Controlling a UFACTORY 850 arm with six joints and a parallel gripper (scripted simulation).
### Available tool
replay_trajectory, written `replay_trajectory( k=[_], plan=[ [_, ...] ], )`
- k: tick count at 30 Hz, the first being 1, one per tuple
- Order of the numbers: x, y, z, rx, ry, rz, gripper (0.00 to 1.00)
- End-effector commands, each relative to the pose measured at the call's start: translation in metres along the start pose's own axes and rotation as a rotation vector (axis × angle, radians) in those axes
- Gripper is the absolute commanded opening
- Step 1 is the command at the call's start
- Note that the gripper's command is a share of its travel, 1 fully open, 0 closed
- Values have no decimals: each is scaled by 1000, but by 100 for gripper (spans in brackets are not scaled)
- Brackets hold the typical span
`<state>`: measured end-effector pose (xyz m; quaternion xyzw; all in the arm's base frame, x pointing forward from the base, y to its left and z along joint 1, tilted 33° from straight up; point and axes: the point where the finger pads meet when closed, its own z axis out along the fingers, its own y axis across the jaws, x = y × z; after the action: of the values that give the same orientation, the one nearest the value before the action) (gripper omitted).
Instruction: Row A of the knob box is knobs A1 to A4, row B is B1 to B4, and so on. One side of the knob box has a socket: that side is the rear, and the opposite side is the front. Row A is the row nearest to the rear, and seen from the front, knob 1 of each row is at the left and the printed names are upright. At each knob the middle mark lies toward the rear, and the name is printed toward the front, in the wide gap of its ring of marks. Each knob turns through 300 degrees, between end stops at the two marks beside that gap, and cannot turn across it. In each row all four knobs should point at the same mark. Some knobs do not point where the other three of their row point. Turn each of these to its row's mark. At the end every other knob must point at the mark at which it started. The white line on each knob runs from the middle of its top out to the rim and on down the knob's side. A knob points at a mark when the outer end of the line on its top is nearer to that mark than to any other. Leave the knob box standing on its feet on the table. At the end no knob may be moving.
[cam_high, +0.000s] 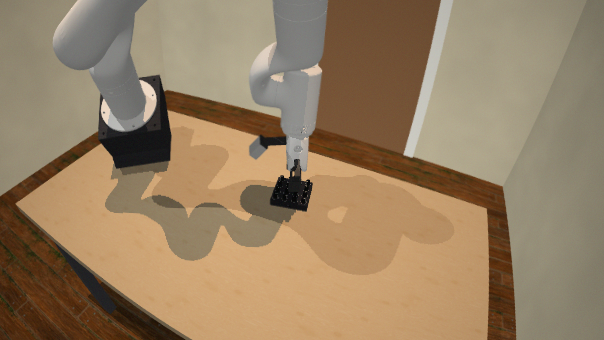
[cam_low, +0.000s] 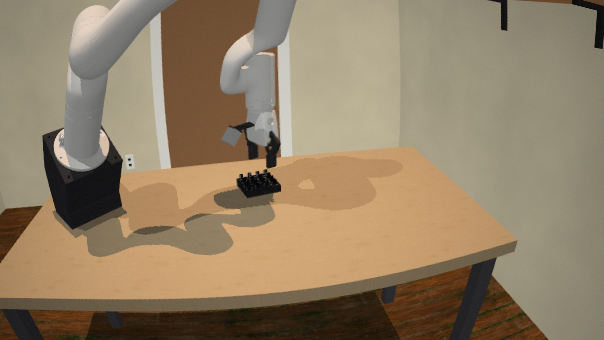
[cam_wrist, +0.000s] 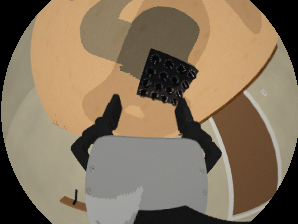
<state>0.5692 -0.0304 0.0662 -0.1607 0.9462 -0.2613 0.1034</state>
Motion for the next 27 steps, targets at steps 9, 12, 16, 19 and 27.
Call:
replay_trajectory(
  k=[9, 12, 16, 19, 27],
  plan=[
    [-7, -6, -3, 3, -18, 290, 100],
    [-7, -7, -3, 2, -18, 304, 100],
    [-7, -7, -3, 2, -18, 305, 19],
    [-7, -7, -3, 2, -18, 305, 19],
    [-7, -7, -3, 2, -18, 305, 19]
  ],
)
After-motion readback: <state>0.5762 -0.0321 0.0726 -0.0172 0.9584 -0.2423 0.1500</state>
